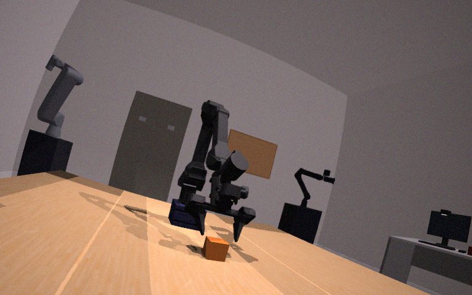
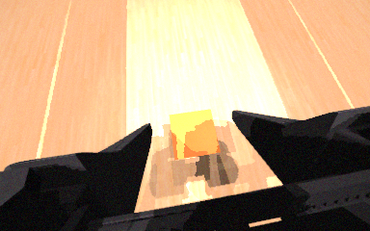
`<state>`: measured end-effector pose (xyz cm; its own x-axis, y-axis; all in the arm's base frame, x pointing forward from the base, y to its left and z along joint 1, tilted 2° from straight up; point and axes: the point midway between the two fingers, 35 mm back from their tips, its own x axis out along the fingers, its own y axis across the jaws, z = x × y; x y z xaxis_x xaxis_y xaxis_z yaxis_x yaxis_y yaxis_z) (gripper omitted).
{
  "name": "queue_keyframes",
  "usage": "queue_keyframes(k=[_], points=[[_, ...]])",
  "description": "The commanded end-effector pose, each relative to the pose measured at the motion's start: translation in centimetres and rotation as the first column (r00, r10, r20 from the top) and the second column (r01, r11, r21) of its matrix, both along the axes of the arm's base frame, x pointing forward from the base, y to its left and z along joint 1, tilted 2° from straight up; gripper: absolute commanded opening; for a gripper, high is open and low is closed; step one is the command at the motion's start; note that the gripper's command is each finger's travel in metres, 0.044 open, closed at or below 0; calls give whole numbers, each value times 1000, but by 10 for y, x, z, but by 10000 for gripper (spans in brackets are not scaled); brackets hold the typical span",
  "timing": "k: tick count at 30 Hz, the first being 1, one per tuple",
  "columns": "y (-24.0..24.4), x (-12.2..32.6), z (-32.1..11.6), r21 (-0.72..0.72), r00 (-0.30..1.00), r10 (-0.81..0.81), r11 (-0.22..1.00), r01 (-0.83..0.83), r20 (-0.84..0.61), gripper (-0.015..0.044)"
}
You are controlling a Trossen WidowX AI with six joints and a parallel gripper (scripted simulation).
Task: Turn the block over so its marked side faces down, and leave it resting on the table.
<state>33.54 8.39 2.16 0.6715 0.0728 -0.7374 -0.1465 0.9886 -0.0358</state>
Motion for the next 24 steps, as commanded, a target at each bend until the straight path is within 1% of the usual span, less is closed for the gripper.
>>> queue_keyframes(k=[1,9,11,17,24], points=[[-5,-27,43,-2,987,-10,1000,10,-160,440],[-5,-27,43,-2,987,-10,1000,10,-160,440],[-5,-25,44,-6,983,-10,1000,9,-182,440],[-1,-8,53,-41,928,-19,999,4,-371,440],[1,4,65,-73,813,-40,997,-3,-582,440]])
